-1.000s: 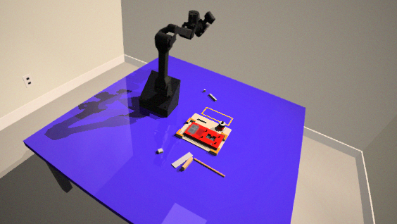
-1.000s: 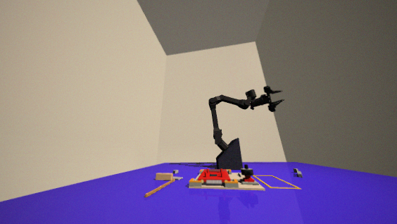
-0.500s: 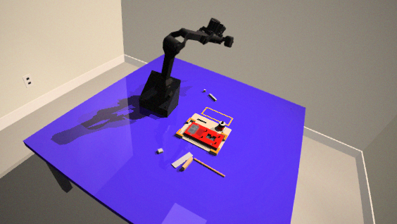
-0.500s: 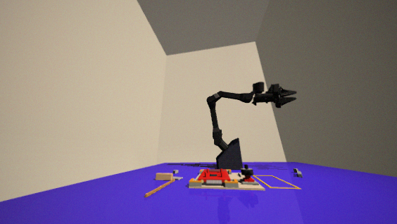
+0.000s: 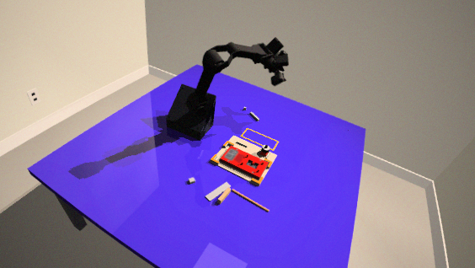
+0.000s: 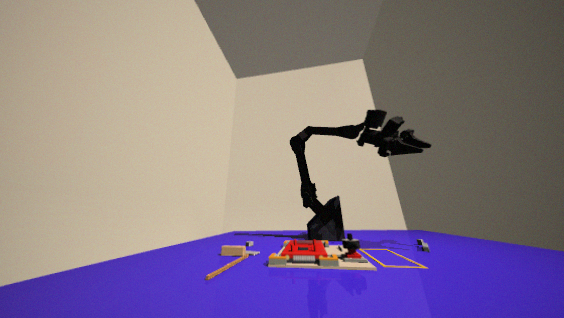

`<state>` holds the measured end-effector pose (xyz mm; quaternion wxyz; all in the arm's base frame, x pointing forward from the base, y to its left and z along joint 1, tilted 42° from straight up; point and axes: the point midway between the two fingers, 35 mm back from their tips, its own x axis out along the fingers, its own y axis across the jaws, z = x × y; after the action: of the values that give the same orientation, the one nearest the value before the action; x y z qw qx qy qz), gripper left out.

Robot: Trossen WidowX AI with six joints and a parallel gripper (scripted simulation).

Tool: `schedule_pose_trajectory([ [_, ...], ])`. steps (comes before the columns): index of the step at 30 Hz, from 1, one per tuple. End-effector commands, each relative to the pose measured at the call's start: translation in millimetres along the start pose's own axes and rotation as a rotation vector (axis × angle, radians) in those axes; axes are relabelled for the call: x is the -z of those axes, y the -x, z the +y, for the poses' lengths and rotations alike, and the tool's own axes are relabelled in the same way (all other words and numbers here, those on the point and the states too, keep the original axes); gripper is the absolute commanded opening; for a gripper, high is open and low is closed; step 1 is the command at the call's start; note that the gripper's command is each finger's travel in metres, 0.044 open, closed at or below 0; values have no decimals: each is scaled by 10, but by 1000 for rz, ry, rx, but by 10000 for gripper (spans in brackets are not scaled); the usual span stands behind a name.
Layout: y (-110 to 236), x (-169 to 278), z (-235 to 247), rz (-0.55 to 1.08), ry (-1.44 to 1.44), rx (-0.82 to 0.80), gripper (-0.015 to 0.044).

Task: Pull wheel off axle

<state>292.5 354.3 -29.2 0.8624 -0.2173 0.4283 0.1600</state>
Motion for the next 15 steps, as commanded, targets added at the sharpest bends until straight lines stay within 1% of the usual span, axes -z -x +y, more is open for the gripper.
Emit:
schedule_pose_trajectory([
  [1,-141,33,-738,107,-424,184,300],
  [8,-178,184,-1374,172,-778,373,300],
  [15,-124,383,-1978,196,-1118,587,300],
])
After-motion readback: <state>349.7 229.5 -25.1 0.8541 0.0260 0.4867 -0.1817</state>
